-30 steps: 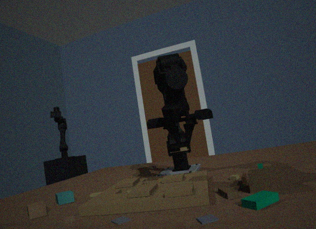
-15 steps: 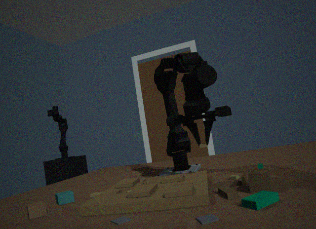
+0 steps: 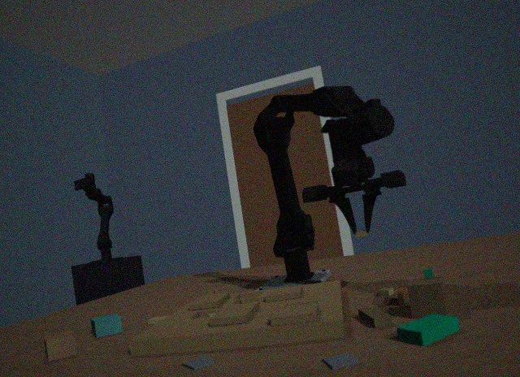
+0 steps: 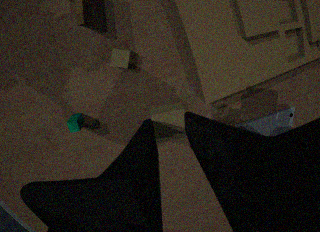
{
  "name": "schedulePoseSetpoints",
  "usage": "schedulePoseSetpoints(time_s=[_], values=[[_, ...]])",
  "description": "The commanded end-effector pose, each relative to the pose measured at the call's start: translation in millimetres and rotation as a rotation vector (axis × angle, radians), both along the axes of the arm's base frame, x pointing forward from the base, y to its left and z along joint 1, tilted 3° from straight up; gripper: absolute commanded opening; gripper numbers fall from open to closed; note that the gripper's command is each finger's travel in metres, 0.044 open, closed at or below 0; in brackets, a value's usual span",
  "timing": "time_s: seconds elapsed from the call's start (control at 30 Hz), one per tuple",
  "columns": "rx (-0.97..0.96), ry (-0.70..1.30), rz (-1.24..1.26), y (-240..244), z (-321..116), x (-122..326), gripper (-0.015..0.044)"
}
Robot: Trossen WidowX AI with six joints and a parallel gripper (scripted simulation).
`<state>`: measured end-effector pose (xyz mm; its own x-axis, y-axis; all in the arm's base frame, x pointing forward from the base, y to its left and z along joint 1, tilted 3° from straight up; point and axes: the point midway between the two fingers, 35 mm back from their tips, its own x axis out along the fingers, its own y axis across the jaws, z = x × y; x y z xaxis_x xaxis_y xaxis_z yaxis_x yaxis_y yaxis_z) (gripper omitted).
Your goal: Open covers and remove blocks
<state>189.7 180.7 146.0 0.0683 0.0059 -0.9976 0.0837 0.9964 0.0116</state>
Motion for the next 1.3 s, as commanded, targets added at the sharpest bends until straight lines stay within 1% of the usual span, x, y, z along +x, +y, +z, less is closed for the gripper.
schedulePoseSetpoints(time_s=[0.0,0.17,1.27], values=[[-0.002,-0.002,-0.005,8,0,-10,0.0080],[0.000,-0.002,-0.005,19,-1,-23,0.0080],[0.000,-0.003,-0.005,24,-52,-15,0.0080]])
